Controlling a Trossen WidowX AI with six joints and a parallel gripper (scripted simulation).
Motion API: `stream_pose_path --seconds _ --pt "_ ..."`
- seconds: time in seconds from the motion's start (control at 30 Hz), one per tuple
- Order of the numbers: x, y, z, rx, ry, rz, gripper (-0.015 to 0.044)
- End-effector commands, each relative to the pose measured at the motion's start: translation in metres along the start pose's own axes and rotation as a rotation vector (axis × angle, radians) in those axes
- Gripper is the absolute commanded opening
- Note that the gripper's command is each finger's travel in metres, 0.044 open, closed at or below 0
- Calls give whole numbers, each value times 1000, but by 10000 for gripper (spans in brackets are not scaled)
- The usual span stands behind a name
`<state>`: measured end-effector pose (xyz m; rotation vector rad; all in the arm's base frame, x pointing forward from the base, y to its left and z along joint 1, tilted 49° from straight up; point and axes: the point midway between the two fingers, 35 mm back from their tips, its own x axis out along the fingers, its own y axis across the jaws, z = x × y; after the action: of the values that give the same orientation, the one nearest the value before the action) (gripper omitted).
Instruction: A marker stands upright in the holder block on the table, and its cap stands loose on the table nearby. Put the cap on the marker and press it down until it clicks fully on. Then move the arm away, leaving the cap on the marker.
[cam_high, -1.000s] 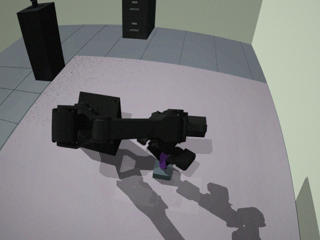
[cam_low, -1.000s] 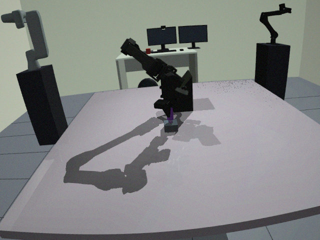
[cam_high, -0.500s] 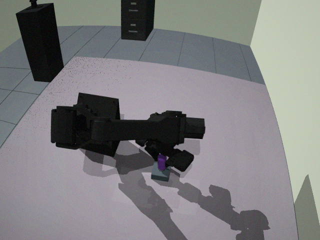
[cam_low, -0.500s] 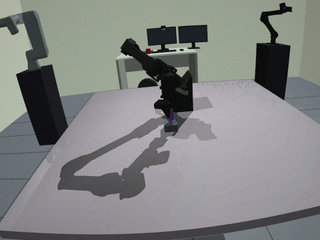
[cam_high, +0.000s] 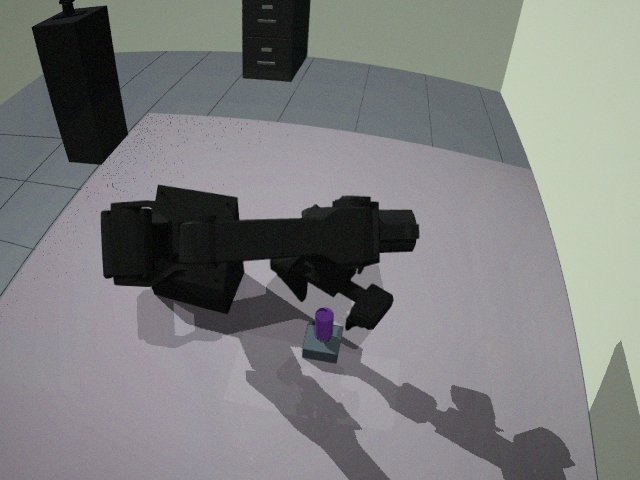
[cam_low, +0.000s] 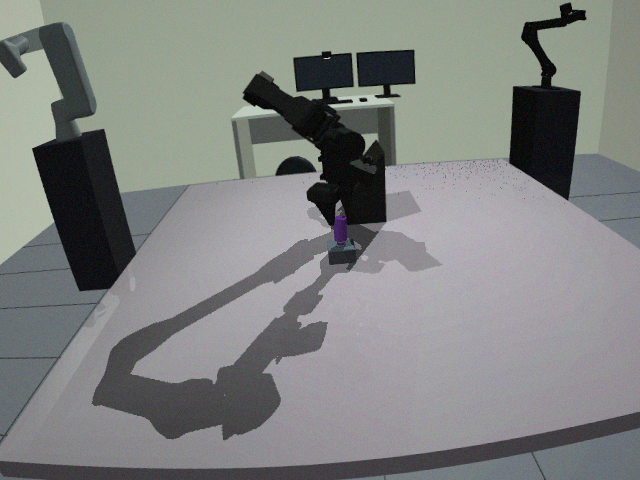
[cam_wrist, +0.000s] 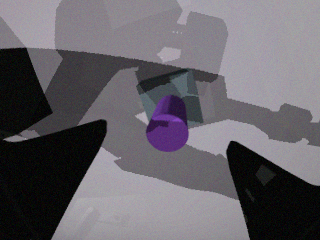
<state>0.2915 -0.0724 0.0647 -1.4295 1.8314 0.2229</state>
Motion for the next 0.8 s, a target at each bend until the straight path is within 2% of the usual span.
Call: stream_pose_path --seconds 0.0,0.1,0.2,0.53,0.67,0.77 --pt "-37 0 0 5 -10 -13 440" --pt "-37 0 0 5 -10 -13 440" --pt "-36 1 0 156 -10 -13 361" --pt "-27 3 0 1101 -15 -11 99" --pt "-27 3 0 1118 -16 -11 0" --pt "-27 3 0 1118 -16 -11 0"
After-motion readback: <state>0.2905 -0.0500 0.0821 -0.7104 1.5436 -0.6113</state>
